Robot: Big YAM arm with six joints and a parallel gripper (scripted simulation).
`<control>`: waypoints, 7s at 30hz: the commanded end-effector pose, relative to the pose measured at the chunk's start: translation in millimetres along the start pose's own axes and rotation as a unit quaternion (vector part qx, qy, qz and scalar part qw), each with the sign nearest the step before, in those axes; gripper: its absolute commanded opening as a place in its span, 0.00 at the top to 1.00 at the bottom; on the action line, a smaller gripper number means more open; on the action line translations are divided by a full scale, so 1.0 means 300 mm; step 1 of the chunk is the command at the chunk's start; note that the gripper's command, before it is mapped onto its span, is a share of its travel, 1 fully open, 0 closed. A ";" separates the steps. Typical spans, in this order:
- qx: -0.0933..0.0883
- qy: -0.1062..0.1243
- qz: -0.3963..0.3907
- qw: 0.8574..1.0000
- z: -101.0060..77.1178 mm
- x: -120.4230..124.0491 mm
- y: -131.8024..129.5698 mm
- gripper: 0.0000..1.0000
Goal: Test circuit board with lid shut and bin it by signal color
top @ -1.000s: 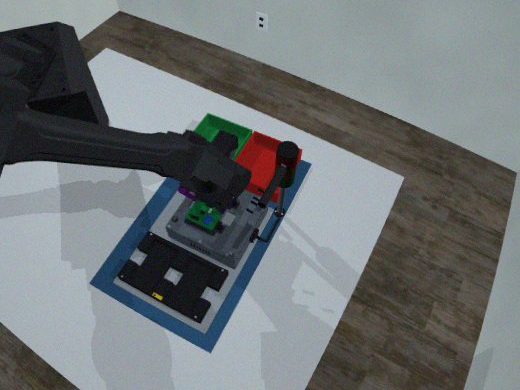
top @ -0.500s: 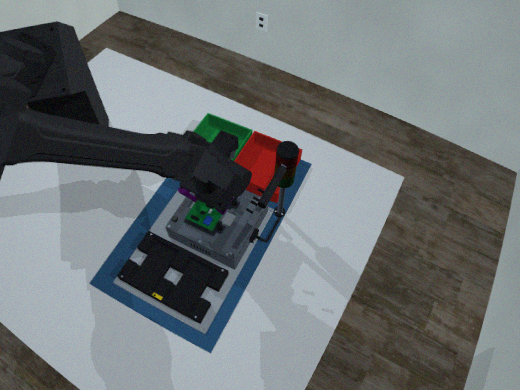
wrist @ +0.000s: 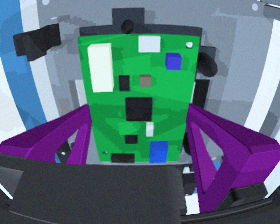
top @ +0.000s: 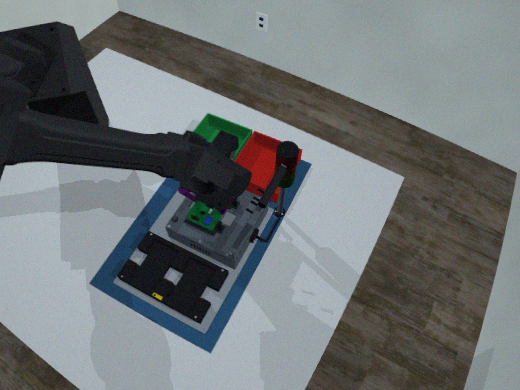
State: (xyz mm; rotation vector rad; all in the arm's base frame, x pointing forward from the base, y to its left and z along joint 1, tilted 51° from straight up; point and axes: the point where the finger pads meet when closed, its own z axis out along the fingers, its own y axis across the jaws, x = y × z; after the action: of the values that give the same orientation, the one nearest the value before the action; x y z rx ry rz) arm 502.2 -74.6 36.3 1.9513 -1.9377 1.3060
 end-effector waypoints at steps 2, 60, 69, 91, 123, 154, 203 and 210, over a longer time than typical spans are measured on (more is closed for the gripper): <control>0.001 0.002 0.001 1.000 0.014 0.014 -0.009 0.28; 0.002 0.002 0.002 1.000 0.016 0.018 -0.015 0.28; 0.002 0.002 0.002 1.000 0.018 0.016 -0.016 0.28; 0.001 0.002 0.002 1.000 0.022 0.014 -0.017 0.28; 0.002 0.002 0.002 1.000 0.022 0.015 -0.020 0.28; 0.002 0.002 0.002 1.000 0.025 0.015 -0.022 0.28; 0.004 0.001 0.002 1.000 0.033 0.014 -0.027 0.28; 0.004 0.001 0.003 1.000 0.030 0.015 -0.028 0.08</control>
State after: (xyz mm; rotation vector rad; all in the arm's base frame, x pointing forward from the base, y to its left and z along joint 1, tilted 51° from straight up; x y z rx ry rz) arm 507.3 -78.8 32.7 1.9505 -1.9374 1.3037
